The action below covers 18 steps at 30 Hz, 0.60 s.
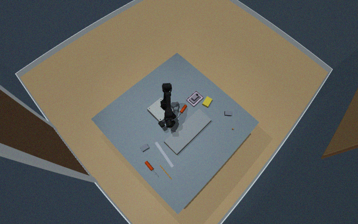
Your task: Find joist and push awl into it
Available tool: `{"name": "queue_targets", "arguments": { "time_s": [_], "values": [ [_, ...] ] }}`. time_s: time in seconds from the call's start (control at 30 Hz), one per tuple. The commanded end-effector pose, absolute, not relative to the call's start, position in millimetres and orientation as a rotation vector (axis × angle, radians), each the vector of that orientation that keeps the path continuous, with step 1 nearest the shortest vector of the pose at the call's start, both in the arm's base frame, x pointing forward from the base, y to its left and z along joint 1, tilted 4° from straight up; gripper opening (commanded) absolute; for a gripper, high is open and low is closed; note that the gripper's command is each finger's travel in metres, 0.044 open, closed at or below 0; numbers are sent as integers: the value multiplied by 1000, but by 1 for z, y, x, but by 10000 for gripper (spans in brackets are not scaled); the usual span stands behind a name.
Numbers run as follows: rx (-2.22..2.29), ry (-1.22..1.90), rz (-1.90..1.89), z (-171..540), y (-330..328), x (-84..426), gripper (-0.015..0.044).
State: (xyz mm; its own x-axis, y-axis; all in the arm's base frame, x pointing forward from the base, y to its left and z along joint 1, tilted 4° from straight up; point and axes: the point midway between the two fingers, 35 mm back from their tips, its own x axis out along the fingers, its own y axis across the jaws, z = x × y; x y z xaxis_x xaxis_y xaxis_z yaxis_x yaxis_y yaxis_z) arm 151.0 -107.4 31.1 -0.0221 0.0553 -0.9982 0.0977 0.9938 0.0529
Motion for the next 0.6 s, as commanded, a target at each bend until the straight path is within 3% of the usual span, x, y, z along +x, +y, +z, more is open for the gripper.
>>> {"name": "queue_targets", "arguments": {
  "time_s": [0.0,0.57],
  "values": [
    [122,1598,-39,24,-107,151,440],
    [122,1598,-39,-3,-105,151,440]
  ]
}}
